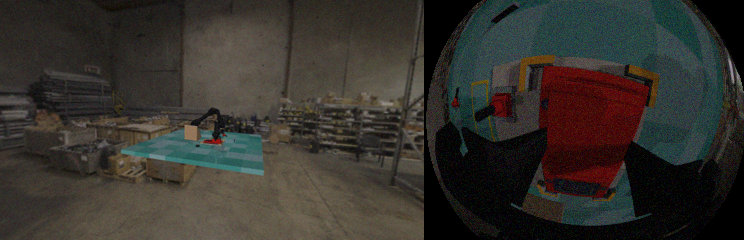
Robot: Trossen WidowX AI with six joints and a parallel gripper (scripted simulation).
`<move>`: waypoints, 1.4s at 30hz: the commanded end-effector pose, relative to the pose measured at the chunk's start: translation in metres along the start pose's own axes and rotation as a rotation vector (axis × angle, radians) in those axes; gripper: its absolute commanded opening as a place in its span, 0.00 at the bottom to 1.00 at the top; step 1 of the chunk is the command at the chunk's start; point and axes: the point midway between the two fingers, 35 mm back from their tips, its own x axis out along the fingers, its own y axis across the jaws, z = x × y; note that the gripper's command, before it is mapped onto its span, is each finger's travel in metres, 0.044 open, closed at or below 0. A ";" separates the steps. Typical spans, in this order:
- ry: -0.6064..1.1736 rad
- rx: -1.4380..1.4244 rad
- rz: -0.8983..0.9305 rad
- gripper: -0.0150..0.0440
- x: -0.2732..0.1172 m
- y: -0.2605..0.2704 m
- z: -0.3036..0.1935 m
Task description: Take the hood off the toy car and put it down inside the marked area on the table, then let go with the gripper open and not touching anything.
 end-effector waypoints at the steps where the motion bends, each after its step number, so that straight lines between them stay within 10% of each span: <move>1: -0.001 -0.002 -0.001 0.45 -0.002 0.000 0.000; 6: -0.001 -0.002 -0.001 0.25 -0.006 0.000 0.000; 42: -0.001 -0.001 -0.002 0.25 -0.029 -0.001 0.000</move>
